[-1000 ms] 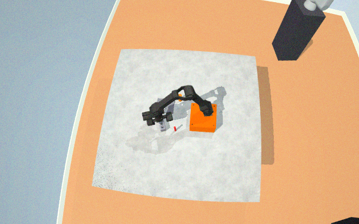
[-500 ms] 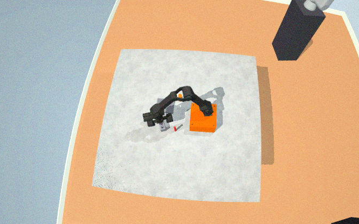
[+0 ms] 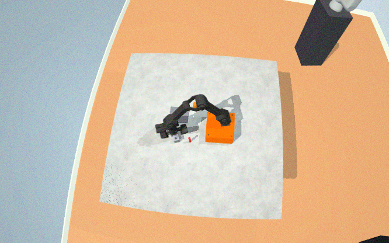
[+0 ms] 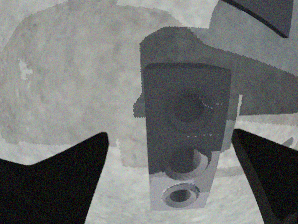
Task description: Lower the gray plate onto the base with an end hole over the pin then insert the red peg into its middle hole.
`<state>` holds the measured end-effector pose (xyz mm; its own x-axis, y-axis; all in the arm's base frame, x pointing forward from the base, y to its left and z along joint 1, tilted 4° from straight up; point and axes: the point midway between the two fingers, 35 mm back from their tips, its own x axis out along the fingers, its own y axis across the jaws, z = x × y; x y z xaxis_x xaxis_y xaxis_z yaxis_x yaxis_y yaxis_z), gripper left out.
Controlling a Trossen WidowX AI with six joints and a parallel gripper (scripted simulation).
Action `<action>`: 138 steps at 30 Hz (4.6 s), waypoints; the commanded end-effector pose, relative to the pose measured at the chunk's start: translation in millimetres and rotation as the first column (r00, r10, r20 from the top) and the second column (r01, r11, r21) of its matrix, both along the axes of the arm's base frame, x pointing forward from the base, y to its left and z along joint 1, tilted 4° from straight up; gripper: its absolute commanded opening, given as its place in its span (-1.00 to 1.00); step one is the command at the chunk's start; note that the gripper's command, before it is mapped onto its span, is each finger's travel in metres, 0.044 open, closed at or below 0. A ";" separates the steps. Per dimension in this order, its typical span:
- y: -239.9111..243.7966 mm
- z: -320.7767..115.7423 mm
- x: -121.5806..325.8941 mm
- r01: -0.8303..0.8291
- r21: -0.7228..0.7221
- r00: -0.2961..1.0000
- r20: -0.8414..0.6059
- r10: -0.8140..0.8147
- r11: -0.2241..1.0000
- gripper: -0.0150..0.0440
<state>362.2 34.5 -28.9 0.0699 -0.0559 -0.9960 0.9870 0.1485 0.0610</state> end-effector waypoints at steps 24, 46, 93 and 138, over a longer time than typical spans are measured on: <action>-1.0 -19.5 -3.3 -0.005 0.003 1.000 -0.008 0.005 1.000 -0.18; -0.6 -0.4 0.4 -0.005 0.003 1.000 -0.008 0.005 1.000 -0.49; -18.4 109.0 -3.6 0.056 0.006 0.998 -0.004 -0.056 0.998 -0.49; -146.0 49.7 -38.0 0.529 0.031 0.848 0.017 -0.529 0.848 -0.49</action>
<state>329.9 -105.9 26.0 0.0667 -0.0724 -0.9951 0.9268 -0.3651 0.0887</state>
